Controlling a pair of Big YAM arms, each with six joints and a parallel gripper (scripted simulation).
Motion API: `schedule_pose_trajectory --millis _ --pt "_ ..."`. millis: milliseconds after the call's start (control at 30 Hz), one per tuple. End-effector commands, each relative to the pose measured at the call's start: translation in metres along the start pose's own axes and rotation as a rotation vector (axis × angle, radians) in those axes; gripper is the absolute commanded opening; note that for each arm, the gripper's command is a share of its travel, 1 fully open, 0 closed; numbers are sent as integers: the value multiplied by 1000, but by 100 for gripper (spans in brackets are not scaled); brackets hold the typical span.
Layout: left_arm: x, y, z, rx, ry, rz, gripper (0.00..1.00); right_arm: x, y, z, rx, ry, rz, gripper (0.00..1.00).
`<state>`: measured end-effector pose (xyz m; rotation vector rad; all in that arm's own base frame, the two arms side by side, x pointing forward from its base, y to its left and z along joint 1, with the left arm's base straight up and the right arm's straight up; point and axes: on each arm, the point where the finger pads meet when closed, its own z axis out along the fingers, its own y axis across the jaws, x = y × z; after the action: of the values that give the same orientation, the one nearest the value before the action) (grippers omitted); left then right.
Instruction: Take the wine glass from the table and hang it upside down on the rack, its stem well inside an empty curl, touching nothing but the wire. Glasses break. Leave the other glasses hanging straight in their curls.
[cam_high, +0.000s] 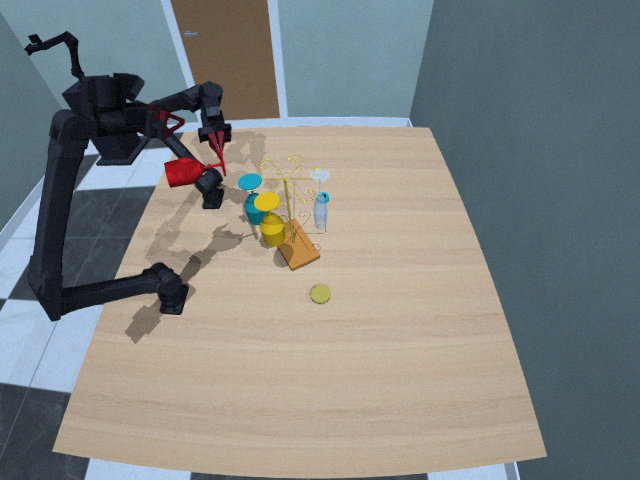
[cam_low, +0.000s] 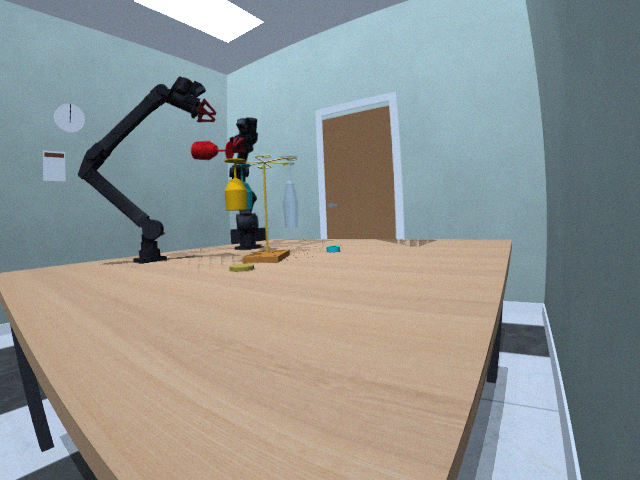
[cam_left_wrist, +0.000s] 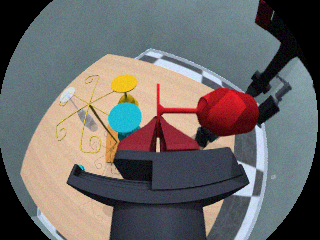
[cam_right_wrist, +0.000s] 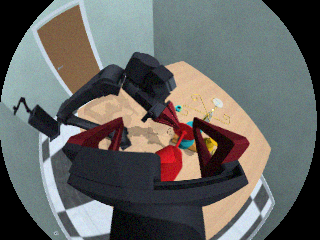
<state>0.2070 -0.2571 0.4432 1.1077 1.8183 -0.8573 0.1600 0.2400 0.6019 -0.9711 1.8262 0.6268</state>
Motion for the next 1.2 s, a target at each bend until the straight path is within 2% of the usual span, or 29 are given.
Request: schedule_pose_trajectory --millis 0,100,300,400,500,967,1033,1167 --pt "-56 30 -34 -79 -120 65 0 -12 0 -3 5 -21 -7 100" --pt "-63 47 -60 -169 -156 103 0 -12 0 -3 5 -21 -7 100" --pt "-40 62 -82 -261 -168 199 0 -12 0 -3 5 -21 -7 100" --pt "-16 67 -84 -288 -154 234 0 -12 0 -3 5 -21 -7 100" --pt "-12 67 -87 -298 -155 254 0 -12 0 -3 5 -21 -7 100" --pt "34 65 -109 -427 -156 595 0 -12 0 -3 5 -21 -7 100" --pt "34 65 -109 -427 -156 595 0 -12 0 -3 5 -21 -7 100" --pt "40 67 -111 -454 -155 720 0 -12 0 -3 5 -21 -7 100"
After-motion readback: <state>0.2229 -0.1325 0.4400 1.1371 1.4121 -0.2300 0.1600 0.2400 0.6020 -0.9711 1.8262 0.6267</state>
